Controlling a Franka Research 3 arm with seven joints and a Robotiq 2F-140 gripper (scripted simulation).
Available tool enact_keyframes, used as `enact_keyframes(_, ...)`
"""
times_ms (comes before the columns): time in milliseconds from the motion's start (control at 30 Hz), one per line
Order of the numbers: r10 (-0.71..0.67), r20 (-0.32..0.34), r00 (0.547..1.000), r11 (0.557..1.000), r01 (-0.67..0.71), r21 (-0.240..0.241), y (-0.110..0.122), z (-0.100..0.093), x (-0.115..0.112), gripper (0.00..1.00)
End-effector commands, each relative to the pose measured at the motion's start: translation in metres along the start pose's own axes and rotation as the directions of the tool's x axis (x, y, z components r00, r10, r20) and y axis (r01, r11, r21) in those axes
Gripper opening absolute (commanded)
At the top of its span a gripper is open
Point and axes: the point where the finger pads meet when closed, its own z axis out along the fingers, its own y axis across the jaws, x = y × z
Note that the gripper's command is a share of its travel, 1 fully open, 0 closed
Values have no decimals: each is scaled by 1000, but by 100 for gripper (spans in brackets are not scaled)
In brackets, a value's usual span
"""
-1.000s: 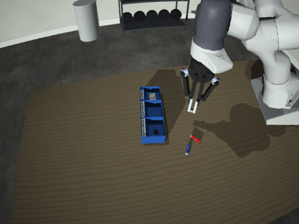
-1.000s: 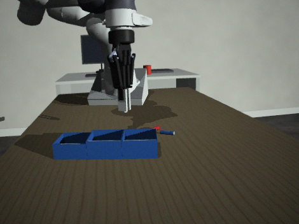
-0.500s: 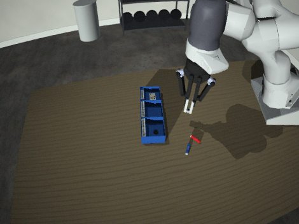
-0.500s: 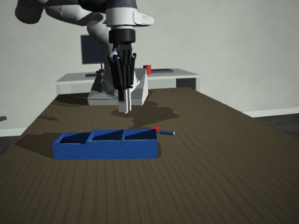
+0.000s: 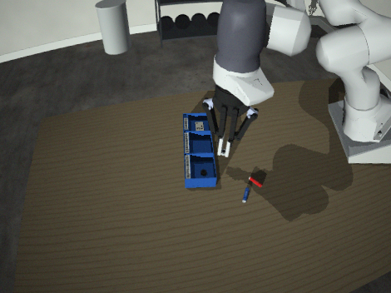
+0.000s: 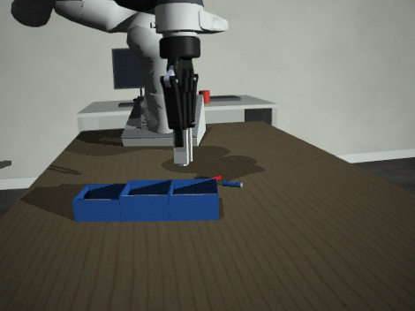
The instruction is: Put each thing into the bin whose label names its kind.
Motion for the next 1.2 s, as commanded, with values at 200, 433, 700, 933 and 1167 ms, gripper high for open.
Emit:
enact_keyframes(200,-242,-4,970,970,242,0,36,1,30,7)
enact_keyframes(433,-336,-5,942,942,336,3,50,1,41,7)
enact_keyframes(700,-341,-5,940,940,341,3,49,1,39,7)
enact_keyframes(933,-341,-5,940,940,341,3,48,1,38,7)
enact_keyframes(1167,-341,-5,940,940,341,3,47,1,37,7)
